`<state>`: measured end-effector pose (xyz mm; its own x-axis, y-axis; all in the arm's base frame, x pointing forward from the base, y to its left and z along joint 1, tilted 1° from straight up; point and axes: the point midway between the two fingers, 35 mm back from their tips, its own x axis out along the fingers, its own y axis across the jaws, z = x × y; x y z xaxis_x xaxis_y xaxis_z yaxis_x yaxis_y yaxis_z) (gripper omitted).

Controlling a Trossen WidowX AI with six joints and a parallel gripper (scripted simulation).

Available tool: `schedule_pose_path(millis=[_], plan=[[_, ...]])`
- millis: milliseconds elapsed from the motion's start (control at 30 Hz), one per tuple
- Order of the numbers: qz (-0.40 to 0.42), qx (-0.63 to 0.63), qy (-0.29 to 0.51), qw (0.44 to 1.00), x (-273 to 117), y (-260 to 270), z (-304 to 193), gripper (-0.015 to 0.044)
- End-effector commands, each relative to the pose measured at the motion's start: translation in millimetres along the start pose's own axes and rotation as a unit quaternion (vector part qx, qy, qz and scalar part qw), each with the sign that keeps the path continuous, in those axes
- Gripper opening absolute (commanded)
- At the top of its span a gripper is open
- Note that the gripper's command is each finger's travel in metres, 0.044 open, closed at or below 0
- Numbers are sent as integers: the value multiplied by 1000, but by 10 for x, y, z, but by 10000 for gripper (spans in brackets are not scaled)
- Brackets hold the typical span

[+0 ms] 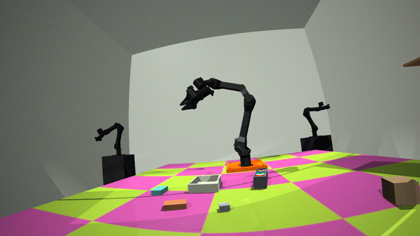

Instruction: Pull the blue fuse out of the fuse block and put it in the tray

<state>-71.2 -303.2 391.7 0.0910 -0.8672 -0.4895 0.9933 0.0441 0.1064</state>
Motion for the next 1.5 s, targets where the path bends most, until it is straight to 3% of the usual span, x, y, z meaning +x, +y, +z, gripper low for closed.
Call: schedule_pose_path(millis=[0,400,667,867,1167,1467], plan=[[4,-1,1,1000,13,22,-4,374],[137,65,139,979,632,1194,-556,72],[150,146,266,941,784,1971,-1138,72],[113,192,380,898,683,2659,-1837,72],[5,209,482,851,157,3298,-2931,72],[-118,195,491,841,-571,3398,-3971,72]])
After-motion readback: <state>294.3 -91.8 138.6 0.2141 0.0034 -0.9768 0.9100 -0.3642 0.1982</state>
